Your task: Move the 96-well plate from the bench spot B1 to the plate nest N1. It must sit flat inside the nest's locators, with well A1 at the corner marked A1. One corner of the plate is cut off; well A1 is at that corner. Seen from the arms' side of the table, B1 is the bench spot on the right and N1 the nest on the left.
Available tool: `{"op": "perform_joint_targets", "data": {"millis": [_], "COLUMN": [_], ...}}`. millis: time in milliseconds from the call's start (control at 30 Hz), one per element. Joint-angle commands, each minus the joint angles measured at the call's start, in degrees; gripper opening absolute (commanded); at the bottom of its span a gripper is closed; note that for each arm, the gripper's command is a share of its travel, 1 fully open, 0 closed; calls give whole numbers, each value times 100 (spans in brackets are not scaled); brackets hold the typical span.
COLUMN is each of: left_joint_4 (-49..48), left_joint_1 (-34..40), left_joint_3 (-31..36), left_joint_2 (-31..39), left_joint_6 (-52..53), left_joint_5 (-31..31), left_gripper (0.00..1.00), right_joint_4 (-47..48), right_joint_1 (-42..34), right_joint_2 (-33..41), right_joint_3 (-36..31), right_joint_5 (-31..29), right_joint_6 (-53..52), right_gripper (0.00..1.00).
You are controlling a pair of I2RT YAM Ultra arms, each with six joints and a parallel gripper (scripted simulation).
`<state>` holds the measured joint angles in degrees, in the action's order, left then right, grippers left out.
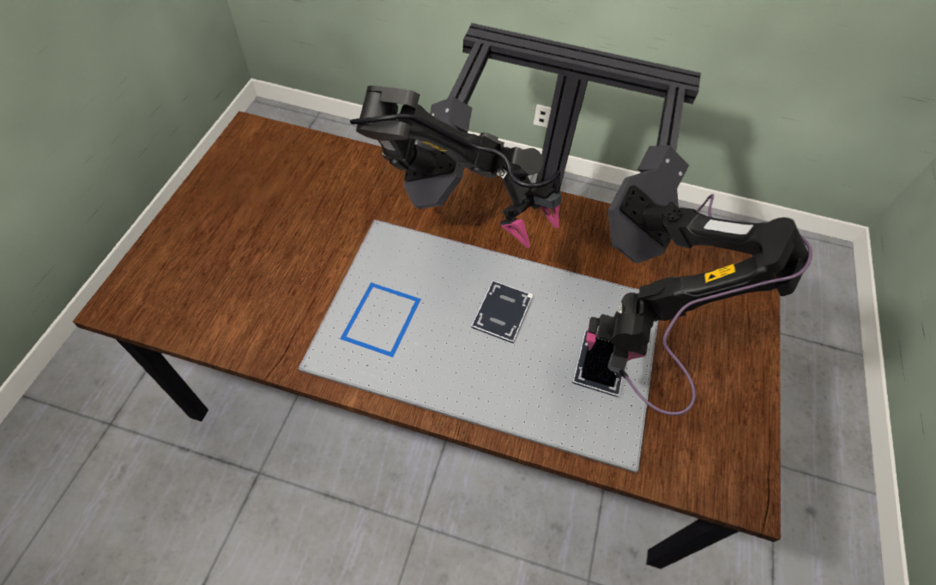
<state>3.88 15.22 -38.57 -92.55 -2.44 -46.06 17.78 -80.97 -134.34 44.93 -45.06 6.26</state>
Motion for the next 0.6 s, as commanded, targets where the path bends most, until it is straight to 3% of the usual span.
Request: {"op": "perform_joint_targets", "data": {"millis": [0,300,567], "left_joint_4": [1014,1170,-508], "left_joint_1": [178,178,110], "left_joint_3": [-99,-172,573], "left_joint_2": [98,-55,564], "left_joint_6": [-571,-638,1349], "left_joint_5": [-183,-121,350], "left_gripper": [100,100,100], "right_joint_4": [85,85,85], "right_joint_1": [-89,-89,-89], "right_joint_2": [143,143,143], "right_joint_3": [189,189,189], "right_joint_5": [-5,-5,-5], "right_joint_6": [-12,-12,-12], "right_gripper": [100,100,100]}}
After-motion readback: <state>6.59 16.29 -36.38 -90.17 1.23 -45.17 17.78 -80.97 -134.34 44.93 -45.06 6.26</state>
